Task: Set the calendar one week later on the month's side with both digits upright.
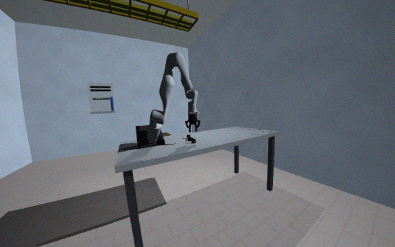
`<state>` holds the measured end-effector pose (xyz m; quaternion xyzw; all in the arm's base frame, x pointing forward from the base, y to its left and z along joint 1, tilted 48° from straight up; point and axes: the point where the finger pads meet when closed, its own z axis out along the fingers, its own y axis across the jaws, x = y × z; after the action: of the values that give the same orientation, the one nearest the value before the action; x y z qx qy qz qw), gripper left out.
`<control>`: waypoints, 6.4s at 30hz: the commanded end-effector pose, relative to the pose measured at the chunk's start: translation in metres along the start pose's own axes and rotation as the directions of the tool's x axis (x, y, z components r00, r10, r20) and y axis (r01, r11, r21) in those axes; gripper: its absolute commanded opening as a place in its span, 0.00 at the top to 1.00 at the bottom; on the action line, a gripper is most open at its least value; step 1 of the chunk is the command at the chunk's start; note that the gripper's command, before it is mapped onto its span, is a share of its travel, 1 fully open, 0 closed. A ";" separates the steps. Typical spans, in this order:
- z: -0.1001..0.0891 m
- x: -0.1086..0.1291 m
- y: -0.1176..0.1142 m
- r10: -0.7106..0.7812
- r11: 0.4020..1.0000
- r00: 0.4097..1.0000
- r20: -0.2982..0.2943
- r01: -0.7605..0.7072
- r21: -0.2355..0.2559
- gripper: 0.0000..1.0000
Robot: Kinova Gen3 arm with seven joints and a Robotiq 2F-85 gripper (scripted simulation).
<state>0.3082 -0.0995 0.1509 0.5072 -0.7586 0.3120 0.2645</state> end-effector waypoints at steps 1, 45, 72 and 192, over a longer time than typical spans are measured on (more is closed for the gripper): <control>-0.007 -0.004 -0.002 -0.004 1.000 1.000 0.014 0.004 0.012 0.52; -0.008 -0.006 -0.003 -0.036 0.999 0.999 0.013 0.036 0.013 0.00; -0.012 -0.025 -0.009 -0.342 0.939 0.940 0.000 0.342 0.022 0.00; -0.003 -0.223 -0.001 -0.009 -1.000 -1.000 -0.014 0.009 -0.012 0.00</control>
<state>0.3864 0.0371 -0.0071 0.7608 0.5072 -0.2551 0.3145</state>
